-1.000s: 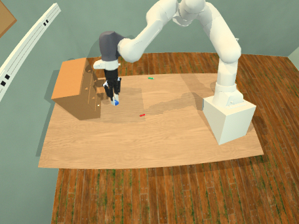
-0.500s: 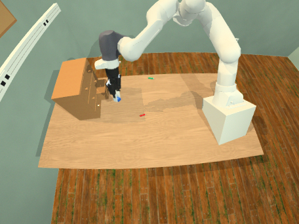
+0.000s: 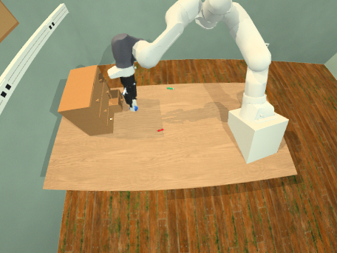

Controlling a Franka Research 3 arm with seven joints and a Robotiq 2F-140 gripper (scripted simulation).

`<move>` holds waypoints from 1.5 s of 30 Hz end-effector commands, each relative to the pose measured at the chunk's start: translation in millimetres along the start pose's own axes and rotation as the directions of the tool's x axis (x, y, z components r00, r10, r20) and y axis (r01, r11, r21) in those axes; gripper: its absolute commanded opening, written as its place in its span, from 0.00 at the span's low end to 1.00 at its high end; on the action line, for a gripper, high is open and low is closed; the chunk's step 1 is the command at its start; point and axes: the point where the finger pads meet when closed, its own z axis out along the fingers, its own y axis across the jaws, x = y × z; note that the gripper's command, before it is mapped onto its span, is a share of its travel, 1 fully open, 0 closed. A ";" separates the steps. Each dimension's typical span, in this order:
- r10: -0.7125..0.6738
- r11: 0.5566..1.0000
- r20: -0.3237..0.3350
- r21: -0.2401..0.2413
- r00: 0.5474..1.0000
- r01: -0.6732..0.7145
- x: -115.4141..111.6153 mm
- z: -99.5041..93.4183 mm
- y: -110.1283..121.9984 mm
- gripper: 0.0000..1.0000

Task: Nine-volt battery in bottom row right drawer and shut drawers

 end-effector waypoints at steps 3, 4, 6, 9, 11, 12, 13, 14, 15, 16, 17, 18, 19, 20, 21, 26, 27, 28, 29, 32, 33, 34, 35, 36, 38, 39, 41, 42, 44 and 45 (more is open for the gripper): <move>-0.116 0.993 0.004 -0.037 0.993 0.116 2.9 -1.0 16.3 0.22; -0.125 0.991 0.004 -0.042 0.992 0.125 3.3 -1.1 18.4 0.22; -0.133 0.990 0.005 -0.047 0.991 0.133 3.7 -1.1 20.5 0.22; -0.150 0.987 0.006 -0.057 0.989 0.150 4.5 -1.2 24.7 0.22; -0.165 0.984 0.007 -0.066 0.986 0.165 5.2 -1.3 28.7 0.22; -0.173 0.982 0.008 -0.071 0.985 0.173 5.6 -1.4 30.7 0.22; -0.180 0.981 0.009 -0.076 0.984 0.180 6.0 -1.5 32.6 0.22; -0.188 0.979 0.010 -0.080 0.982 0.188 6.4 -1.5 34.6 0.22; -0.195 0.977 0.010 -0.084 0.981 0.195 6.7 -1.6 36.5 0.22; -0.202 0.975 0.011 -0.089 0.979 0.202 7.1 -1.7 38.3 0.22; -0.209 0.973 0.012 -0.093 0.978 0.209 7.4 -1.8 40.2 0.22; -0.215 0.972 0.013 -0.097 0.976 0.216 7.8 -1.9 42.0 0.22; -0.222 0.970 0.014 -0.101 0.975 0.222 8.1 -2.0 43.8 0.22; -0.229 0.968 0.016 -0.105 0.973 0.229 8.5 -2.1 45.5 0.22; -0.235 0.966 0.017 -0.109 0.972 0.235 8.8 -2.2 47.2 0.22; -0.253 0.960 0.020 -0.120 0.967 0.253 9.8 -2.6 52.2 0.22; -0.259 0.958 0.021 -0.124 0.966 0.259 10.1 -2.7 53.8 0.22; -0.264 0.956 0.022 -0.127 0.964 0.265 10.5 -2.8 55.4 0.22; -0.270 0.954 0.024 -0.131 0.963 0.270 10.8 -2.9 57.0 0.22; -0.285 0.948 0.027 -0.141 0.958 0.286 11.7 -3.3 61.4 0.22; -0.290 0.946 0.028 -0.144 0.957 0.291 12.0 -3.4 62.9 0.22; -0.295 0.944 0.030 -0.147 0.955 0.296 12.3 -3.5 64.3 0.22; -0.300 0.942 0.031 -0.150 0.954 0.301 12.5 -3.6 65.6 0.22; -0.304 0.940 0.032 -0.153 0.952 0.306 12.8 -3.8 67.0 0.22; -0.313 0.936 0.035 -0.158 0.949 0.314 13.3 -4.0 69.6 0.22; -0.317 0.934 0.036 -0.161 0.948 0.319 13.6 -4.1 70.8 0.22; -0.317 0.934 0.036 -0.161 0.948 0.319 13.6 -4.1 70.8 0.22; -0.321 0.932 0.037 -0.164 0.946 0.323 13.8 -4.3 72.1 0.22; -0.329 0.928 0.039 -0.169 0.943 0.331 14.3 -4.5 74.4 0.22; -0.333 0.927 0.041 -0.171 0.942 0.335 14.6 -4.6 75.6 0.22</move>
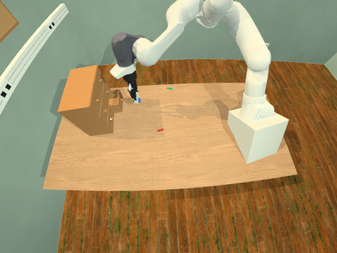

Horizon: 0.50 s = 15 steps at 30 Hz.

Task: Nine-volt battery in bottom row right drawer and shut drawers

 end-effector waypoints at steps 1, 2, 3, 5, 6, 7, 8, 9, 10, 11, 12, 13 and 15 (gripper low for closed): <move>-0.044 0.999 0.004 -0.017 0.999 0.044 -0.3 0.6 9.4 0.22; -0.048 0.999 0.004 -0.019 0.999 0.048 -0.5 0.6 10.5 0.22; -0.051 0.998 0.005 -0.021 0.999 0.051 -0.6 0.7 11.6 0.22; -0.059 0.998 0.006 -0.026 0.998 0.059 -0.8 0.8 13.7 0.22; -0.062 0.998 0.007 -0.028 0.998 0.062 -0.9 0.8 14.7 0.22; -0.065 0.997 0.007 -0.030 0.998 0.066 -1.0 0.9 15.6 0.22; -0.069 0.997 0.008 -0.033 0.998 0.069 -1.0 0.9 16.6 0.22; -0.072 0.997 0.008 -0.035 0.997 0.072 -1.1 0.9 17.5 0.22; -0.075 0.997 0.009 -0.036 0.997 0.075 -1.2 1.0 18.3 0.22; -0.078 0.996 0.009 -0.038 0.997 0.078 -1.3 1.0 19.2 0.22; -0.078 0.996 0.009 -0.038 0.997 0.078 -1.3 1.0 19.2 0.22; -0.078 0.996 0.009 -0.038 0.997 0.078 -1.3 1.0 19.2 0.22; -0.083 0.996 0.010 -0.042 0.996 0.084 -1.5 1.1 20.8 0.22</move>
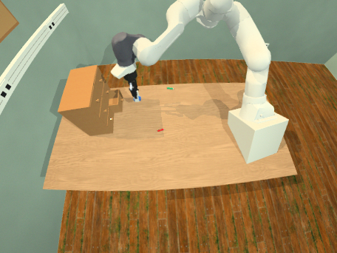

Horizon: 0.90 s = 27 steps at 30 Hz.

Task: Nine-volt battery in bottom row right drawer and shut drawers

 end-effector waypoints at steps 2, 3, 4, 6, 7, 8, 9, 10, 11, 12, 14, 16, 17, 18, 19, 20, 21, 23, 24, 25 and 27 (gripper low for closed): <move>-0.033 0.999 0.003 -0.014 0.999 0.033 -0.6 0.6 8.4 0.22; -0.035 0.999 0.004 -0.016 0.999 0.035 -0.7 0.6 9.1 0.22; -0.038 0.999 0.004 -0.017 0.999 0.038 -0.8 0.7 9.8 0.22; -0.042 0.999 0.005 -0.020 0.999 0.042 -1.0 0.8 11.1 0.22; -0.044 0.999 0.005 -0.022 0.999 0.044 -1.1 0.8 11.7 0.22; -0.046 0.999 0.006 -0.023 0.999 0.046 -1.2 0.8 12.3 0.22; -0.048 0.999 0.006 -0.024 0.999 0.048 -1.3 0.9 12.9 0.22; -0.050 0.998 0.006 -0.025 0.999 0.050 -1.3 0.9 13.4 0.22; -0.052 0.998 0.007 -0.027 0.999 0.052 -1.4 0.9 13.9 0.22; -0.054 0.998 0.007 -0.028 0.999 0.054 -1.5 1.0 14.4 0.22; -0.055 0.998 0.007 -0.029 0.998 0.055 -1.6 1.0 14.9 0.22; -0.057 0.998 0.008 -0.030 0.998 0.057 -1.6 1.0 15.4 0.22; -0.058 0.998 0.008 -0.031 0.998 0.058 -1.7 1.1 15.8 0.22; -0.060 0.998 0.008 -0.032 0.998 0.060 -1.8 1.1 16.2 0.22; -0.061 0.998 0.008 -0.032 0.998 0.061 -1.8 1.1 16.6 0.22; -0.062 0.997 0.009 -0.033 0.998 0.062 -1.9 1.1 17.0 0.22; -0.063 0.997 0.009 -0.034 0.998 0.064 -1.9 1.1 17.3 0.22; -0.066 0.997 0.009 -0.035 0.998 0.066 -2.0 1.2 17.9 0.22; -0.066 0.997 0.010 -0.036 0.998 0.067 -2.1 1.2 18.2 0.22; -0.067 0.997 0.010 -0.037 0.998 0.068 -2.1 1.2 18.5 0.22; -0.069 0.997 0.010 -0.038 0.998 0.069 -2.2 1.2 19.0 0.22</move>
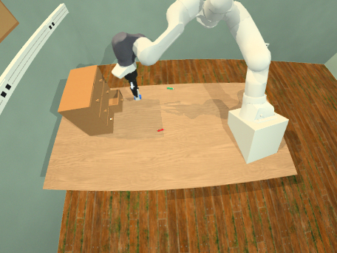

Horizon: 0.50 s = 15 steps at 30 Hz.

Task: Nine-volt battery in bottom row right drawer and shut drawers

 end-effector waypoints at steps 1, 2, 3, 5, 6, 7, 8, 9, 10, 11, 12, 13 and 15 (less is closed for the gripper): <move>-0.013 1.000 0.001 -0.008 1.000 0.013 -0.3 0.5 6.1 0.22; -0.014 1.000 0.002 -0.009 1.000 0.014 -0.4 0.5 6.3 0.22; -0.015 1.000 0.002 -0.009 1.000 0.015 -0.4 0.5 6.5 0.22; -0.015 1.000 0.002 -0.009 1.000 0.015 -0.4 0.5 6.5 0.22; -0.015 1.000 0.002 -0.010 1.000 0.015 -0.4 0.5 6.7 0.22; -0.016 1.000 0.002 -0.010 1.000 0.016 -0.5 0.5 6.8 0.22; -0.016 1.000 0.002 -0.010 1.000 0.016 -0.5 0.5 7.0 0.22; -0.017 1.000 0.002 -0.011 1.000 0.017 -0.5 0.5 7.1 0.22; -0.017 1.000 0.002 -0.011 1.000 0.017 -0.6 0.6 7.2 0.22; -0.017 1.000 0.002 -0.011 1.000 0.018 -0.6 0.6 7.3 0.22; -0.018 1.000 0.002 -0.011 1.000 0.018 -0.6 0.6 7.4 0.22; -0.018 1.000 0.002 -0.012 1.000 0.018 -0.6 0.6 7.5 0.22; -0.019 1.000 0.002 -0.012 1.000 0.019 -0.6 0.6 7.6 0.22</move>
